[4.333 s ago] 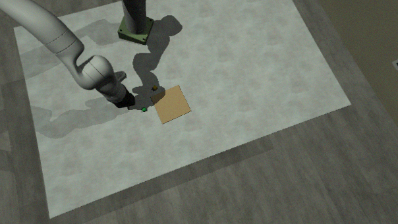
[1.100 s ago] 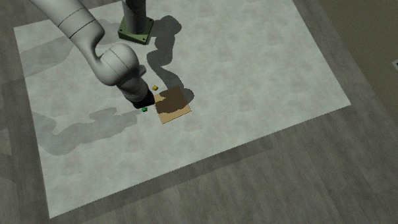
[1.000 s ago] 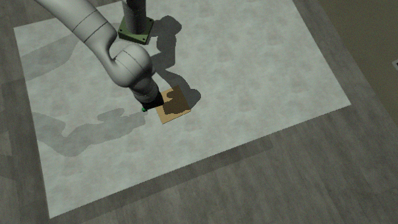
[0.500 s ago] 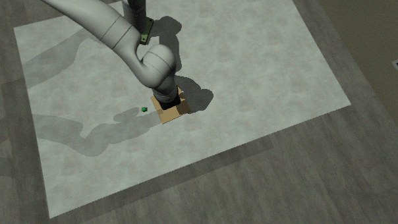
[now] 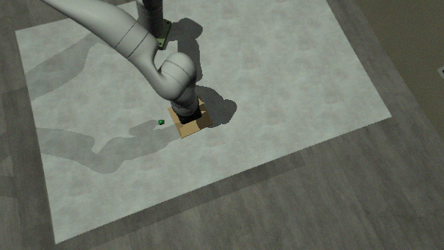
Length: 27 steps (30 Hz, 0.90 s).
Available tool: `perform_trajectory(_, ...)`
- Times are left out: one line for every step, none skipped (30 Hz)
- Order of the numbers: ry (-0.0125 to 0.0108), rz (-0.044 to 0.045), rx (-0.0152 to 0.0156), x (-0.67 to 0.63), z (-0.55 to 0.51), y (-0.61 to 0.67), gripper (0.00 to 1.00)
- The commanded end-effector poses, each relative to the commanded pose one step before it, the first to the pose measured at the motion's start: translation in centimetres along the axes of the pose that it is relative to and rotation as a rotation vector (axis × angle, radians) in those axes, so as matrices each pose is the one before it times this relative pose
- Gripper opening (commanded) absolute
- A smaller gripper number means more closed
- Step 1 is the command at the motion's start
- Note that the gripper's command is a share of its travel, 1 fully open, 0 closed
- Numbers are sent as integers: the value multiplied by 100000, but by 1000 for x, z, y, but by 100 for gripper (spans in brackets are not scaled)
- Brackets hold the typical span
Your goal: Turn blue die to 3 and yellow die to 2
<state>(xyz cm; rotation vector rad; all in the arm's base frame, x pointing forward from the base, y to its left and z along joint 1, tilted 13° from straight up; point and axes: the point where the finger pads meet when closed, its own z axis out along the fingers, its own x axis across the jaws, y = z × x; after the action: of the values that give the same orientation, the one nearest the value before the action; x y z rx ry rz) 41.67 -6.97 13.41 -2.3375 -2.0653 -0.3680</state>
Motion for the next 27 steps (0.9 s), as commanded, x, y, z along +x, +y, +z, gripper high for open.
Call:
perform_trajectory(457,-542,634,285,986,-153,34)
perform_trajectory(0,-1,1,-4,407,10,34)
perform_trajectory(0,0,0,-5,438,11,34)
perform_trajectory(0,0,0,-5,463,11,34)
perform_trajectory(0,0,0,-6,484,12,34)
perform_trajectory(0,0,0,0,0,0,34)
perform_trajectory(0,0,0,0,0,0,34)
perform_trajectory(0,0,0,-6,498,12,34)
perform_trajectory(0,0,0,-6,507,12,34)
perform_trajectory(0,0,0,-6,510,13,34)
perform_trajectory(0,0,0,-6,504,13,34)
perform_trajectory(0,0,0,-6,488,12,34)
perform_trajectory(0,0,0,-5,467,11,34)
perform_trajectory(0,-1,0,-5,441,11,34)
perform_trajectory(0,1,-1,-5,411,11,34)
perform_trajectory(0,1,-1,-5,376,10,34)
perform_trajectory(0,0,0,-4,339,8,34)
perform_trajectory(0,-1,1,-3,299,7,34)
perform_trajectory(-1,2,-1,-3,256,7,34)
perform_trajectory(0,-1,1,-2,215,4,34)
perform_trajectory(0,1,-1,-2,172,5,34)
perform_trajectory(0,0,0,-2,132,3,34)
perform_trajectory(0,0,0,0,0,0,34)
perform_trajectory(0,0,0,0,0,0,34)
perform_trajectory(0,0,0,-1,94,2,34)
perform_trajectory(0,-1,0,-1,61,1,34)
perform_trajectory(0,0,0,0,33,1,34)
